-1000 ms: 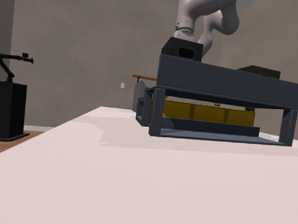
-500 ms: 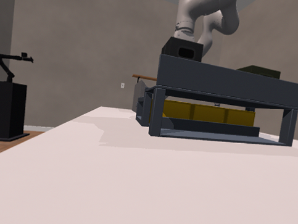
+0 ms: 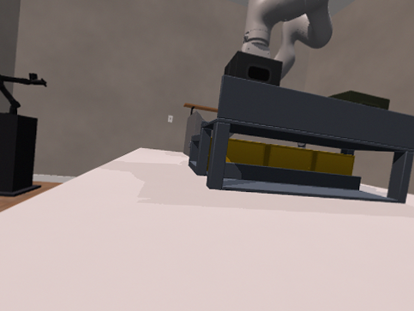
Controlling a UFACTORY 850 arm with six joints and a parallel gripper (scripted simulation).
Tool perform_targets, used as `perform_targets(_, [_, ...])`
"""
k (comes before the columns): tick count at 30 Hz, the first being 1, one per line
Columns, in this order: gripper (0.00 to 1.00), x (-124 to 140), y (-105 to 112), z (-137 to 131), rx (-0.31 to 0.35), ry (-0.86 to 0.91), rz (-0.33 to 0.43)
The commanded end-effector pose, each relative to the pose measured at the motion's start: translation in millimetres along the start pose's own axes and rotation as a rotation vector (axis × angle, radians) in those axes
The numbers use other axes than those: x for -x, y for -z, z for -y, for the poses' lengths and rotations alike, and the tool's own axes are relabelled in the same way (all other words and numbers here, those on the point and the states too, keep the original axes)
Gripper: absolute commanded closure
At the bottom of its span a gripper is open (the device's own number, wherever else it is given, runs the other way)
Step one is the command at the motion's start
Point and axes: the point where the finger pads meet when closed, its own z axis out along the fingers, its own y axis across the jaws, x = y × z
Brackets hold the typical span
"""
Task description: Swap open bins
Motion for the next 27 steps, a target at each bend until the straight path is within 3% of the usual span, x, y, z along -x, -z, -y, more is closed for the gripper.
perform_targets(1, [0.00, 0.6, 0.8, 0.2, -0.001, 0.001, 0.002])
perform_targets(24, [0.00, 0.6, 0.8, 0.2, -0.001, 0.001, 0.002])
perform_targets(25, [1.00, 0.6, 0.8, 0.2, -0.001, 0.001, 0.002])
perform_targets(27, [1.00, 0.6, 0.8, 0.2, -0.001, 0.001, 0.002])
